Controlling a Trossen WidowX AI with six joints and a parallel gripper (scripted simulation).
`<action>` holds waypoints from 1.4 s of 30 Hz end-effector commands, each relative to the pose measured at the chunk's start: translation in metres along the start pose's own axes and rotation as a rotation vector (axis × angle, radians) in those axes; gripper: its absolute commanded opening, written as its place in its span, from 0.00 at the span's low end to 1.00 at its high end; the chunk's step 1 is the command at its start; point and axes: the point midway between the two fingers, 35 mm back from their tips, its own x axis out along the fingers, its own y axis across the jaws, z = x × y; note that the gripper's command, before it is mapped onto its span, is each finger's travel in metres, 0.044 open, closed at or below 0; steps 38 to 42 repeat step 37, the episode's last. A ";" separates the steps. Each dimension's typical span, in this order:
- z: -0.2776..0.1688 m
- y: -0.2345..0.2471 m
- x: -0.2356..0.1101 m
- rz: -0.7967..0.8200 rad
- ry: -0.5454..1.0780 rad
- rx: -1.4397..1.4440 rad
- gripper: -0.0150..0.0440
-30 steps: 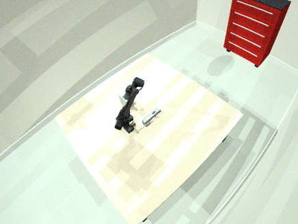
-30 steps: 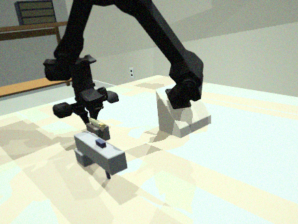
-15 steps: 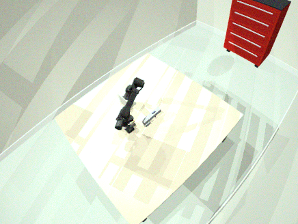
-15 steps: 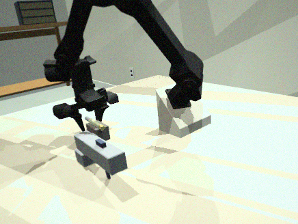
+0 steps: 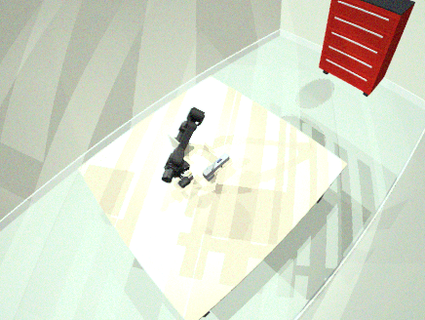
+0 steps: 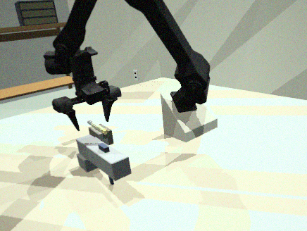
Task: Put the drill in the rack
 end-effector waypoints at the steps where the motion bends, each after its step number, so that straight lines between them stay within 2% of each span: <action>1: -0.001 0.000 -0.018 0.001 0.005 -0.003 1.00; 10: -0.002 0.000 -0.051 0.001 0.006 -0.002 1.00; 14: -0.004 -0.005 -0.053 -0.026 0.025 0.024 1.00; 26: -0.011 -0.032 -0.231 -0.531 0.324 0.445 1.00; 37: 0.046 0.002 -0.395 -1.077 0.430 0.761 1.00; 42: 0.046 0.002 -0.395 -1.077 0.430 0.761 1.00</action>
